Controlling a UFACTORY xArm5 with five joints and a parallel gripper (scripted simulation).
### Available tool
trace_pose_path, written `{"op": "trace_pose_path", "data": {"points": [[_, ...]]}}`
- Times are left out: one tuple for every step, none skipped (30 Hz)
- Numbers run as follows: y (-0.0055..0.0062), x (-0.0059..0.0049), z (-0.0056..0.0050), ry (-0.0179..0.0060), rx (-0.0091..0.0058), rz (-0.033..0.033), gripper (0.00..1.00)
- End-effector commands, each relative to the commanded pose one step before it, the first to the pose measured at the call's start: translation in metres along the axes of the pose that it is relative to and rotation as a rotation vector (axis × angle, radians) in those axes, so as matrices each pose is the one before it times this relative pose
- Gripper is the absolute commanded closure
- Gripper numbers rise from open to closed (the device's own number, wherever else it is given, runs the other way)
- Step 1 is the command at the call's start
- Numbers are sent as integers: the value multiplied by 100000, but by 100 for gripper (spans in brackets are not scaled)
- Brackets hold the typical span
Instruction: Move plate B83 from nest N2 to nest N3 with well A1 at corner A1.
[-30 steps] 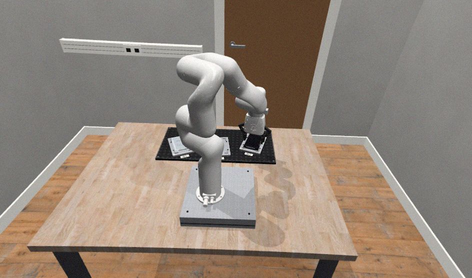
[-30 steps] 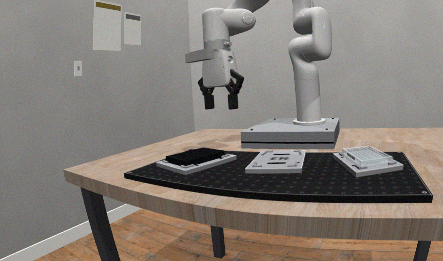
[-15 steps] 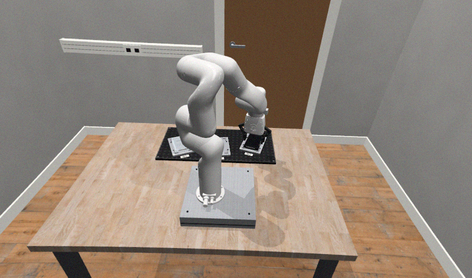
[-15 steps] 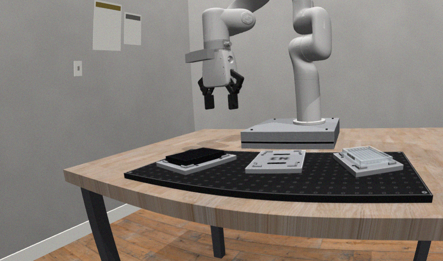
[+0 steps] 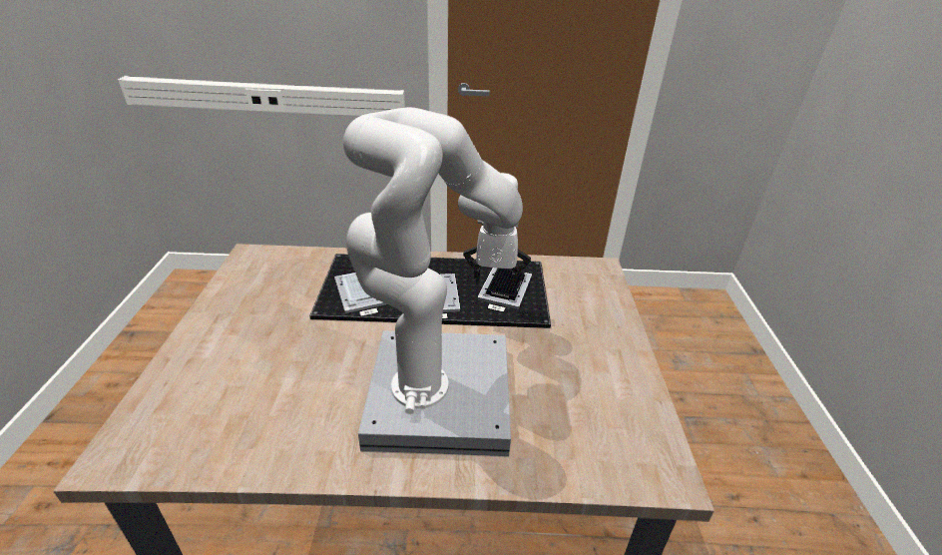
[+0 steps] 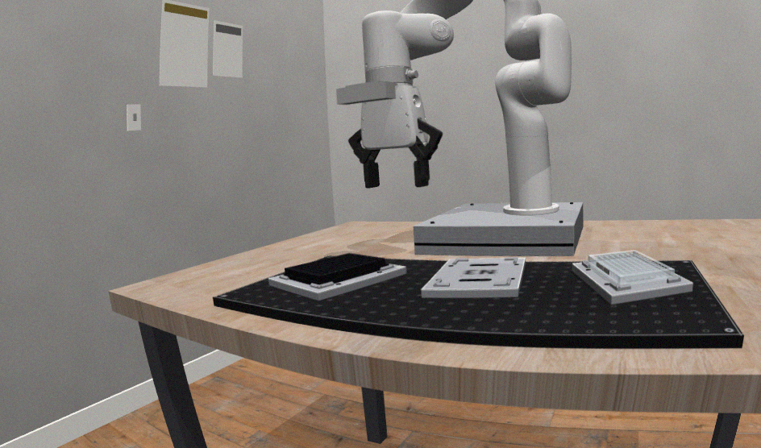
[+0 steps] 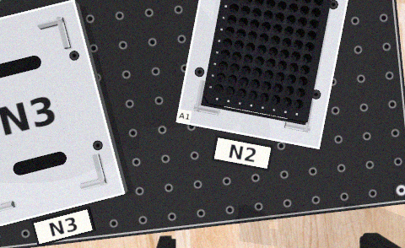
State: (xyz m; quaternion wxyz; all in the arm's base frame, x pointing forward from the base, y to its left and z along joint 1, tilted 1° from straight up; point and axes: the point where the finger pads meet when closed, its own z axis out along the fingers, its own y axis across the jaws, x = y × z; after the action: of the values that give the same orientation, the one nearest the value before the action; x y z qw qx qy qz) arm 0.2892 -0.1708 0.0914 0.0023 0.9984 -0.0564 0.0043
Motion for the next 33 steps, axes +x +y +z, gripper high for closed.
{"op": "trace_pose_path", "data": {"points": [[-2065,-227,-146,635,301,-13853,0],[-501,-8,0,1,4,-3333,0],[-501,8,0,1,4,-3333,0],[-501,25,0,1,4,-3333,0],[-500,42,0,1,4,-3333,0],[-498,58,0,2,4,-3333,0],[-496,75,0,2,4,-3333,0],[-493,91,0,2,4,-3333,0],[-490,108,0,2,4,-3333,0],[0,0,0,0,0,0,0],[0,0,0,0,0,0,0],[-486,124,0,2,4,-3333,0],[-482,140,0,2,4,-3333,0],[-477,156,0,2,4,-2768,0],[-472,169,0,2,4,0,0],[-472,169,0,2,4,0,0],[-472,169,0,2,4,0,0],[-472,169,0,2,4,0,0],[-472,169,0,2,4,0,0],[-472,169,0,2,4,0,0],[-472,169,0,2,4,0,0],[-472,169,0,2,4,0,0],[-472,169,0,2,4,0,0],[-469,165,1,-47,-77,-1,0],[-472,168,-1,14,21,0,0],[-472,168,-1,14,22,0,0],[0,0,0,0,0,0,0],[0,0,0,0,0,0,0],[-474,172,0,13,23,1,0],[-471,168,-1,12,23,0,0],[-471,167,-1,12,23,0,0],[-471,168,0,11,24,0,0],[-477,174,0,10,25,1,0]]}}
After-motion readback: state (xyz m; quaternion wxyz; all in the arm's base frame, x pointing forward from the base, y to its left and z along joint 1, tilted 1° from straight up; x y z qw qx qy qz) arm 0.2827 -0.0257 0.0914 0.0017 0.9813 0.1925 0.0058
